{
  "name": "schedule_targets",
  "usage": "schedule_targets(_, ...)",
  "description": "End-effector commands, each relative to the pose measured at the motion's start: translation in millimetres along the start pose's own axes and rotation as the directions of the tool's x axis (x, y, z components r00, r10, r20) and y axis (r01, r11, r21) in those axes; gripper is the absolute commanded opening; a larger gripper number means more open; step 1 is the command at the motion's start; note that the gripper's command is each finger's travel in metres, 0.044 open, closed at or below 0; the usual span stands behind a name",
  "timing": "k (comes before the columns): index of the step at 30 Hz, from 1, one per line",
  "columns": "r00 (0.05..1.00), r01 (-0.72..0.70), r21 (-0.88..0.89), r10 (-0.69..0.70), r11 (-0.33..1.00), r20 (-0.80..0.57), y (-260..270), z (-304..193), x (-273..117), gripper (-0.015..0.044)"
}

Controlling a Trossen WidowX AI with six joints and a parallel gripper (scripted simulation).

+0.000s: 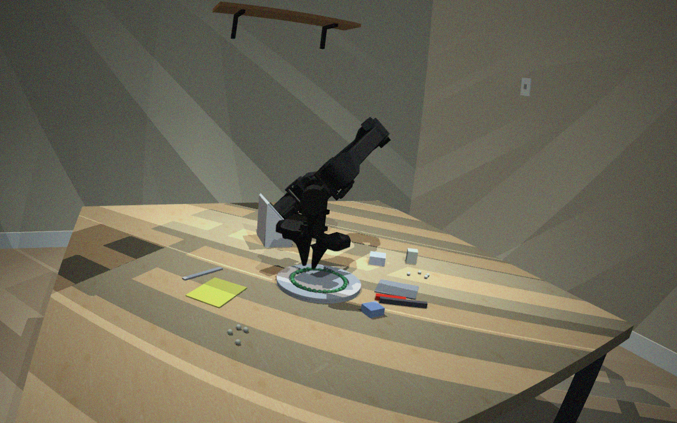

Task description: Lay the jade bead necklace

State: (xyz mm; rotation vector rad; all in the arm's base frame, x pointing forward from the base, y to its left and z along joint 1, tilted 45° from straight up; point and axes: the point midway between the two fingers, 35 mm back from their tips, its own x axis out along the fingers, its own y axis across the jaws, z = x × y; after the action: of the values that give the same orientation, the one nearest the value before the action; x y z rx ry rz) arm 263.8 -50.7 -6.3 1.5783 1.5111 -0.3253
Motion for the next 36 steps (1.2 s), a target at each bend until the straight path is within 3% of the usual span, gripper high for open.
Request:
schedule_targets(1, 1.000, 0.006, 0.014, -0.006, 1.000, -0.017, -3.6, -2.0, 8.9, 0.0120)
schedule_targets(9, 1.000, 0.007, 0.014, -0.006, 1.000, -0.017, -3.8, -2.2, 10.0, 0.0120)
schedule_targets(14, 1.000, 0.005, 0.005, -0.005, 1.000, -0.009, -2.2, -1.4, 7.7, 0.0000)
schedule_targets(36, 1.000, 0.005, 0.005, -0.005, 1.000, -0.009, -2.2, -1.4, 7.7, 0.0000)
